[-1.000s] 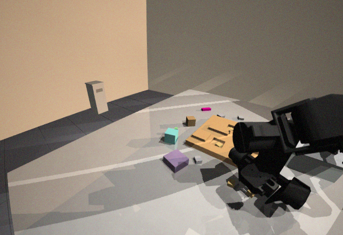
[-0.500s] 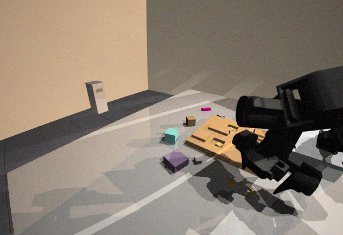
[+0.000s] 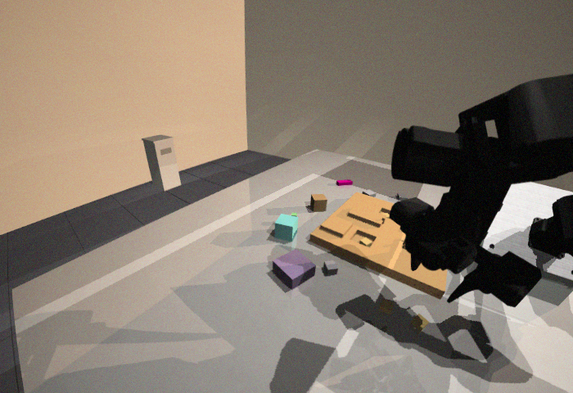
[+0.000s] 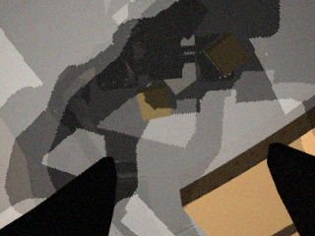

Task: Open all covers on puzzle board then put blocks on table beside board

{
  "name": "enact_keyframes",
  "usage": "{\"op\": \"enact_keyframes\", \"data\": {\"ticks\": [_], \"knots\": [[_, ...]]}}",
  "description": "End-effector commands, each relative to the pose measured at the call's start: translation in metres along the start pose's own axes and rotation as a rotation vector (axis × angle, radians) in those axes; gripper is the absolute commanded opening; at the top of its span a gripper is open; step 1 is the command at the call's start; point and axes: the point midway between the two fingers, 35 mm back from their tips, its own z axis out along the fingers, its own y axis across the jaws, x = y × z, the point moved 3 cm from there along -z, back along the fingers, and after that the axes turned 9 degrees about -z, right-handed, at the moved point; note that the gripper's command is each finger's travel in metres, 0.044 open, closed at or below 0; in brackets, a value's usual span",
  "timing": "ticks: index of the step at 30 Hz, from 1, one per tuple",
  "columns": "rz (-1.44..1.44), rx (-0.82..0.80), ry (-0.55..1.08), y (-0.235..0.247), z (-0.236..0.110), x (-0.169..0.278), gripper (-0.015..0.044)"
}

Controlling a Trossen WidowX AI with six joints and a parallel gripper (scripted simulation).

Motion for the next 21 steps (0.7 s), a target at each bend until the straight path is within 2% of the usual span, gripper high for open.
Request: {"op": "enact_keyframes", "data": {"ticks": [1, 9, 21], "knots": [[0.171, -0.001, 0.005, -0.021, 0.000, 0.001, 0.0204], [0.488, 0.005, 0.012, -0.062, 0.000, 0.009, 0.0000], [0.964, 0.007, 0.010, -0.122, 0.000, 0.034, 0.0000]]}}
